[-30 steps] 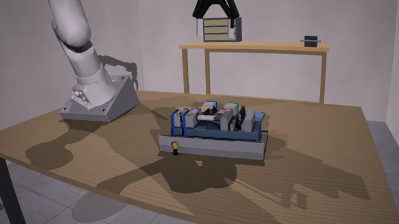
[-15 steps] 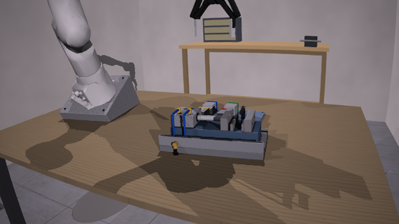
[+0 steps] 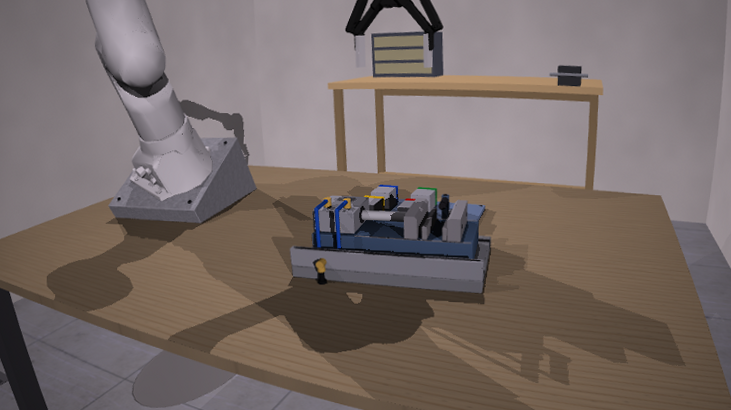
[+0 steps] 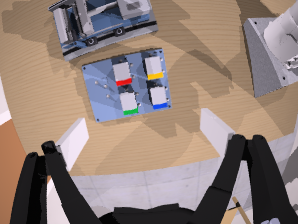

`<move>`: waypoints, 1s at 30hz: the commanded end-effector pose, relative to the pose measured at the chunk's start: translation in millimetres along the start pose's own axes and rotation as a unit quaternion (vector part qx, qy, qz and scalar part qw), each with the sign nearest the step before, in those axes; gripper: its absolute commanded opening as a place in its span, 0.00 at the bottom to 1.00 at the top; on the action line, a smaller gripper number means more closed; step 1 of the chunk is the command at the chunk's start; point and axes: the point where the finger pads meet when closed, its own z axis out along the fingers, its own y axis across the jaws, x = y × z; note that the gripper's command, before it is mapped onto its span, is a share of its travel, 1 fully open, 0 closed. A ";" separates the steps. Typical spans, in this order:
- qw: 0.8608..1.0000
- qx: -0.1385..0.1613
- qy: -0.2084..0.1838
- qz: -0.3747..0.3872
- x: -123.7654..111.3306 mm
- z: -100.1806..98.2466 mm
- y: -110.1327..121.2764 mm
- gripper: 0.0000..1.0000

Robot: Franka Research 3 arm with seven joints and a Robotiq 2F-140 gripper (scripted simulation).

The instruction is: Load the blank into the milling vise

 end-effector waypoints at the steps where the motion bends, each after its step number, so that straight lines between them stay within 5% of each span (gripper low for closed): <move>1: 0.998 0.006 -0.003 -0.055 -0.7 -0.2 -1.3 1.00; 30: 0.998 0.006 -0.003 -0.055 -0.6 -0.2 -1.2 1.00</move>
